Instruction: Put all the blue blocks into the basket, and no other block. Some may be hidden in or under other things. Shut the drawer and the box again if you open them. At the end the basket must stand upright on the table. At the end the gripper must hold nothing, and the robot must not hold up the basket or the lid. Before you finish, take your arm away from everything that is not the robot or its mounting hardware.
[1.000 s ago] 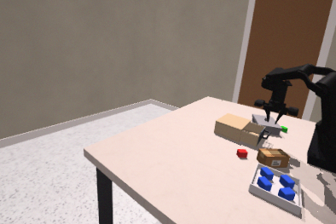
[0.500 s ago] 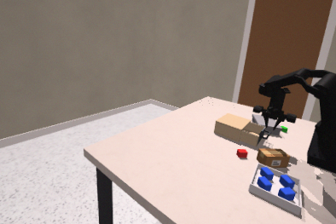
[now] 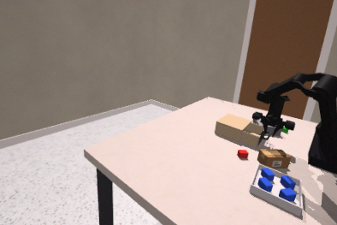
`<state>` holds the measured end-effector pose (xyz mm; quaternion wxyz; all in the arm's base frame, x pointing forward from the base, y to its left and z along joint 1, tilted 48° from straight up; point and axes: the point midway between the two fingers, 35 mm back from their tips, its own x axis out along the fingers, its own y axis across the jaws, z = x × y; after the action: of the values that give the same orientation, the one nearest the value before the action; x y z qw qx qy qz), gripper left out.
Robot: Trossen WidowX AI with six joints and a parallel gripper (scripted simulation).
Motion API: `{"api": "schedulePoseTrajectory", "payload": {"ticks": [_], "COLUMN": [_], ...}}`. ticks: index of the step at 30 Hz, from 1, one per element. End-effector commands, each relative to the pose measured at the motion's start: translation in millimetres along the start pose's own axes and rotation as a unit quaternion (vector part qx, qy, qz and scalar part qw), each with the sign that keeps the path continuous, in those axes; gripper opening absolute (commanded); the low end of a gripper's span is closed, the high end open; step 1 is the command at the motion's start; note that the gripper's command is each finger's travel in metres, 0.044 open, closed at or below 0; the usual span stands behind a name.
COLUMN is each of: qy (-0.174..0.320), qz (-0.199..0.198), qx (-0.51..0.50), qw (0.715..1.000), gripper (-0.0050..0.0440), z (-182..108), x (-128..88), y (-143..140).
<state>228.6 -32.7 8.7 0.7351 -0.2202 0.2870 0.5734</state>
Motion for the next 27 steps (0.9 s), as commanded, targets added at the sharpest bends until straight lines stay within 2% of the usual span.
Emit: {"api": "schedulePoseTrajectory", "payload": {"ticks": [1,7,12,13,27], "qy": [-0.002,-0.002,-0.002,-0.002,-0.002], "qz": [0.003,0.003,0.003,0.003,0.003], "qx": [0.004,0.004,0.004,0.004,0.004], "qw": [1.0,1.0,1.0,1.0,1.0], "gripper": [0.0148,0.0148,0.0148,0.0,0.0], "z": [-0.1,0.0,0.0,0.0,0.0], "x": [11.3,21.3,21.3,21.3,21.3], "y": [2.6,2.6,2.6,2.6,2.6]}}
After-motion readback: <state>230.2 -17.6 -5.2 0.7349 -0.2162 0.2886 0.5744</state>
